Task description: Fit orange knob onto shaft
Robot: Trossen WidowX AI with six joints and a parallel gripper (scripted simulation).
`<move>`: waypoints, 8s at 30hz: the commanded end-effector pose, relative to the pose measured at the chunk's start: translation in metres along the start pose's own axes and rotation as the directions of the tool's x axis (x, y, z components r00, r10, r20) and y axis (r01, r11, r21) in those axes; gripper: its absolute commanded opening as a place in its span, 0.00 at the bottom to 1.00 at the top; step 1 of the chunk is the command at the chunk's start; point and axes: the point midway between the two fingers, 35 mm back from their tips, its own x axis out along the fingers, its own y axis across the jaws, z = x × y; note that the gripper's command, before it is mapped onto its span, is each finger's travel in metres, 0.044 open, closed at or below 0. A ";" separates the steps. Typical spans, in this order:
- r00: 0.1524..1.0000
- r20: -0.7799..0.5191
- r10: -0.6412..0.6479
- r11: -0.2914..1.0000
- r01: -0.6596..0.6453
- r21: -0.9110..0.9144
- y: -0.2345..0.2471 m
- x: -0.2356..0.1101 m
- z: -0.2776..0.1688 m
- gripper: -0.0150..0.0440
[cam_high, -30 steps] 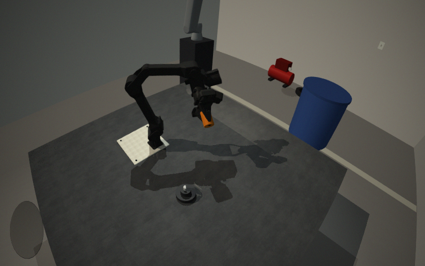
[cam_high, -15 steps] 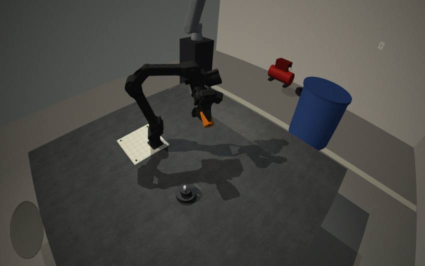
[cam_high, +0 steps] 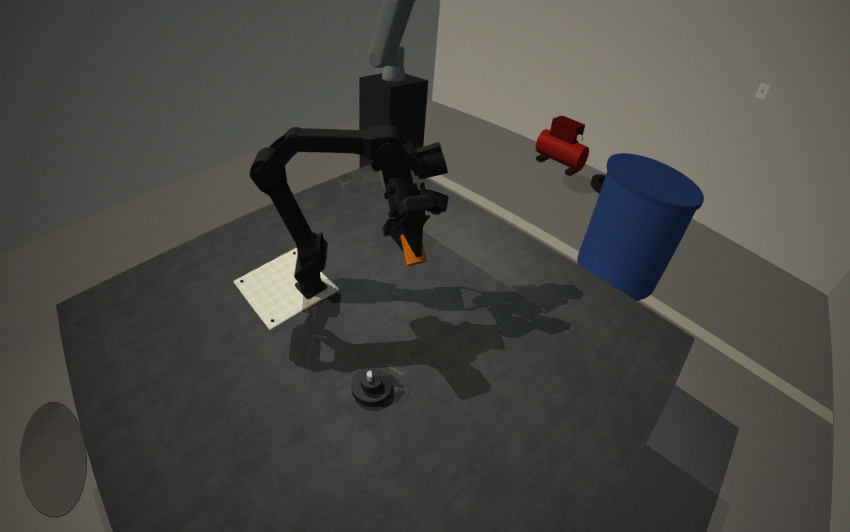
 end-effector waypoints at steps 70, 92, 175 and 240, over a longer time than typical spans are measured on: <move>0.664 0.006 0.748 0.664 -0.748 0.002 0.126 0.157 0.007 0.25; 0.661 -0.002 0.750 0.661 -0.750 0.004 0.125 0.156 0.007 0.66; 0.663 0.006 0.748 0.664 -0.748 0.002 0.126 0.156 0.006 0.47; 0.669 -0.002 0.743 0.669 -0.743 0.015 0.004 0.097 -0.012 0.25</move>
